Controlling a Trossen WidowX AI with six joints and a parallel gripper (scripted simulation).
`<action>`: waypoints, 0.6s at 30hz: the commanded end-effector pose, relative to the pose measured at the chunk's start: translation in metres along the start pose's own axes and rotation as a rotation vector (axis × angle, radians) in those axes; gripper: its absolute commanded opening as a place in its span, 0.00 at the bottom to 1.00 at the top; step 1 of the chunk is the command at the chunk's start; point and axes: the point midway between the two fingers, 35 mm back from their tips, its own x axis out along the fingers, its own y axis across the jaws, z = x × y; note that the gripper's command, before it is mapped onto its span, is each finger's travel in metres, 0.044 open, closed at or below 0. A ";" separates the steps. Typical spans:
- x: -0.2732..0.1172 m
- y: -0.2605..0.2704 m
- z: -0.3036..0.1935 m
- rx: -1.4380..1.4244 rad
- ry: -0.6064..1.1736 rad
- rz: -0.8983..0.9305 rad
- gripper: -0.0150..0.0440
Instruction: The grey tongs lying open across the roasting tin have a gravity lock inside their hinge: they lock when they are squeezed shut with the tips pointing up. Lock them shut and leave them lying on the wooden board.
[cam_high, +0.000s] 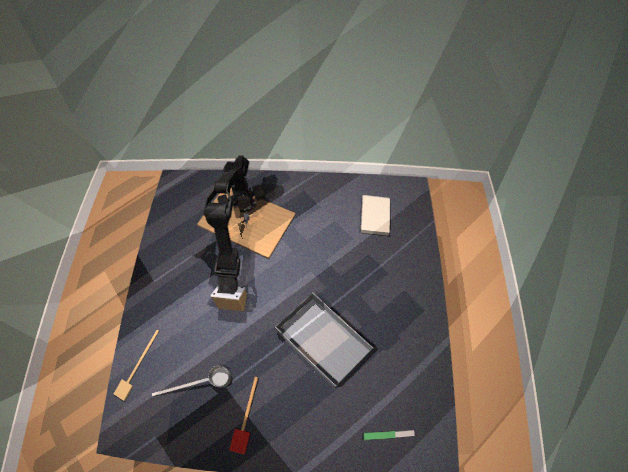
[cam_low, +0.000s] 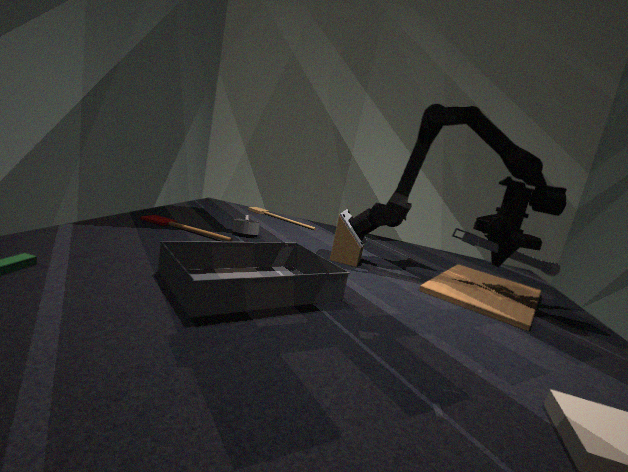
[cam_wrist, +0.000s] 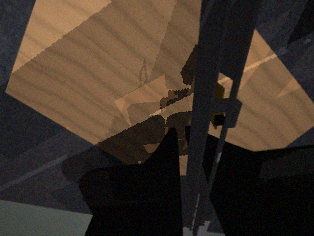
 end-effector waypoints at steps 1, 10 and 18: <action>0.006 0.000 0.000 -0.006 0.002 -0.001 0.00; 0.021 -0.001 0.002 -0.006 0.001 -0.001 0.00; 0.033 -0.002 0.004 -0.006 0.001 -0.001 0.00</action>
